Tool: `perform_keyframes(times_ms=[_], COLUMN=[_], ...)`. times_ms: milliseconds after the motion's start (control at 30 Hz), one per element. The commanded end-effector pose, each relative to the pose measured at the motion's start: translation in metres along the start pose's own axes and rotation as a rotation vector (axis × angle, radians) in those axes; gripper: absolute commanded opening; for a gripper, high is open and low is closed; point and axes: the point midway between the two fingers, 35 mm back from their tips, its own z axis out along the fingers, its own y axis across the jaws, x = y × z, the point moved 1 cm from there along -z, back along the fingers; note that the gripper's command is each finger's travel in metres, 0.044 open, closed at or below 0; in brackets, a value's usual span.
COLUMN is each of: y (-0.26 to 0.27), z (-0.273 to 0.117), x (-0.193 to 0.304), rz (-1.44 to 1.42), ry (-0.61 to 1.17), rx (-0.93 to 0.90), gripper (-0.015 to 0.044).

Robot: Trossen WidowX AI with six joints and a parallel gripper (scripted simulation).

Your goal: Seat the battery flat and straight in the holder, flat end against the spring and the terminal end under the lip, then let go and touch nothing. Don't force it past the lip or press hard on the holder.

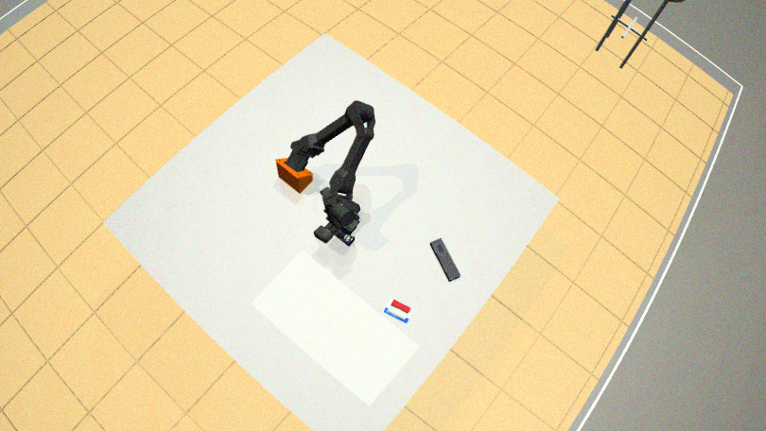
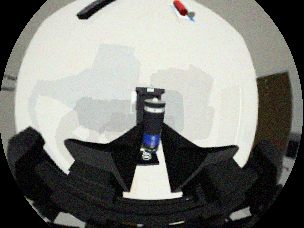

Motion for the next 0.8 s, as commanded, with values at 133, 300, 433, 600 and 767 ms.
perform_keyframes(times_ms=[133,300,433,600,767], y=[-0.0031,-0.0025,-0.0019,-0.0009,0.0002], z=[0.0038,0.0046,0.0050,0.0054,0.0057], x=[0.0045,0.0038,0.0033,0.0026,0.0020], rz=[0.002,-0.002,-0.006,-0.010,-0.015], ry=[0.064,0.094,0.117,0.148,0.178], rx=[0.016,0.015,0.015,0.014,0.014], gripper=[0.0075,0.0075,0.0075,0.0075,0.0075])
